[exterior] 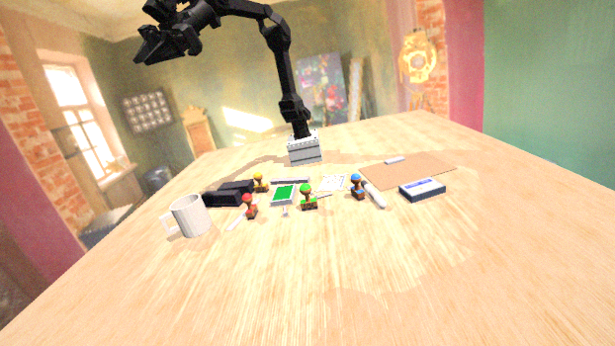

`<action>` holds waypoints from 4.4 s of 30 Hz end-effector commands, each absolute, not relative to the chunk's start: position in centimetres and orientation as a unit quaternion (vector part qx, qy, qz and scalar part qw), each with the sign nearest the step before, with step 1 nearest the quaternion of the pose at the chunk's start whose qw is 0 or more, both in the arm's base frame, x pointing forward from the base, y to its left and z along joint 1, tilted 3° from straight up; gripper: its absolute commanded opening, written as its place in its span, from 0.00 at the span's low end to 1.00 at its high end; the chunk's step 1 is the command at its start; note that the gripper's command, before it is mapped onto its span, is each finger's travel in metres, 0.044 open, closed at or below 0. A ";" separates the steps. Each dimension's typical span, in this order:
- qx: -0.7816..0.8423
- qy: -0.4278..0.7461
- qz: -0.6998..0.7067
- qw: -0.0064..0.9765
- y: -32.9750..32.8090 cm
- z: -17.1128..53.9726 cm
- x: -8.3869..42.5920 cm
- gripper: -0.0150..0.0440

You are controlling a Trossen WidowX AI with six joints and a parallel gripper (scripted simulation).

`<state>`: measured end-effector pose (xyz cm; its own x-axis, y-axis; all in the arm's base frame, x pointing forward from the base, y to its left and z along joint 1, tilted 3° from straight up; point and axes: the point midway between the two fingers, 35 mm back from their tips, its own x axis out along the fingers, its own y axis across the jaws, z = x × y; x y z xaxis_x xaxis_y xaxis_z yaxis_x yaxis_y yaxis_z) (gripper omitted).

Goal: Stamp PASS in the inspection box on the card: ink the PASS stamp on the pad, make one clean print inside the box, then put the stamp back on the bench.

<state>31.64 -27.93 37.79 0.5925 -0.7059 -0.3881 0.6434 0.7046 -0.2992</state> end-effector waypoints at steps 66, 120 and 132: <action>0.046 0.673 -0.062 0.735 -4.4 1.7 38.3 0.64; 0.045 0.671 -0.066 0.737 -4.6 0.7 38.5 0.25; 0.045 0.671 -0.066 0.737 -4.6 1.2 38.5 0.25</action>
